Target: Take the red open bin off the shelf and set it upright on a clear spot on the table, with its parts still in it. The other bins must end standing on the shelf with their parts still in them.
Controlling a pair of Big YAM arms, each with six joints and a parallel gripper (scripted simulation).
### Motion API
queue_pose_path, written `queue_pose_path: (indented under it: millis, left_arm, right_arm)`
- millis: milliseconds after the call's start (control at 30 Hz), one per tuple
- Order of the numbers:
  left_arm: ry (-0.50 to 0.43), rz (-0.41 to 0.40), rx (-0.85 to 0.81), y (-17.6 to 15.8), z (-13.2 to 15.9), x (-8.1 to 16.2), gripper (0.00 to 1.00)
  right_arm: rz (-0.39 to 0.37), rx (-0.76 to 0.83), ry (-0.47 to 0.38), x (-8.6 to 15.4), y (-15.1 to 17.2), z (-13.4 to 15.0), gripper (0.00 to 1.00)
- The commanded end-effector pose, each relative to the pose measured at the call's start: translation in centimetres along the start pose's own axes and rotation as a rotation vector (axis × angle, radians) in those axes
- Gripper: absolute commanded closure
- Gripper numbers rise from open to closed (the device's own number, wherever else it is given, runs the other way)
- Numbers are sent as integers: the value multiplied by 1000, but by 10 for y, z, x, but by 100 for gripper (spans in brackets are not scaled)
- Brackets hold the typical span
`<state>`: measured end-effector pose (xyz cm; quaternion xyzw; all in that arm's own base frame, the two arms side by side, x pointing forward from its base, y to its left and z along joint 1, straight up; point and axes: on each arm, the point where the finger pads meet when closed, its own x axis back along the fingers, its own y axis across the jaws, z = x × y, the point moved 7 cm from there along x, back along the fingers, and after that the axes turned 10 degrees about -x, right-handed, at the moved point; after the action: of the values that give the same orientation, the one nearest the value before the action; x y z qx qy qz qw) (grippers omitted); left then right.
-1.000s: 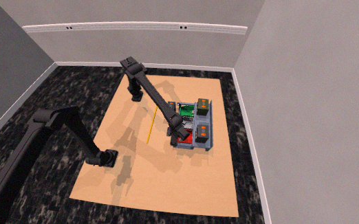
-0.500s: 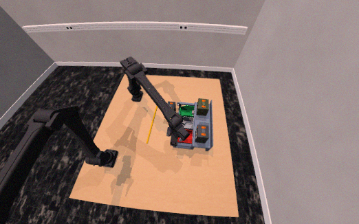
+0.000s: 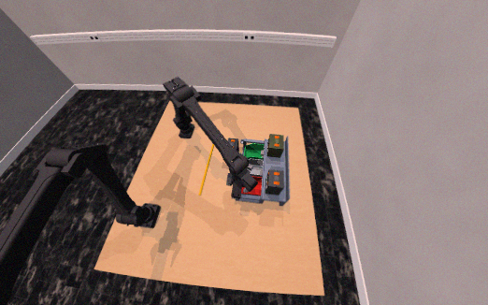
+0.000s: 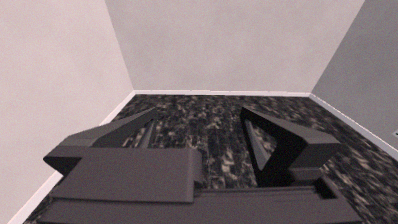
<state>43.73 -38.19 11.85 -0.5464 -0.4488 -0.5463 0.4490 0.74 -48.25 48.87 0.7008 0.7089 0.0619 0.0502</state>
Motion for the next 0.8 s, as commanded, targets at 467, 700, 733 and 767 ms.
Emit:
queue_pose_path:
  millis: [467,700,733,767]
  left_arm:
    - [0,0,6,0,-3,-10,10]
    - [1,2,6,0,-3,-14,10]
    - [1,2,6,0,-3,-14,10]
    - [1,2,6,0,-3,-14,10]
  right_arm:
    - [4,-16,-16,8,-3,-12,0]
    - [4,-16,-16,8,-3,-12,0]
    - [4,-16,-16,8,-3,-12,0]
    - [4,-16,-16,8,-3,-12,0]
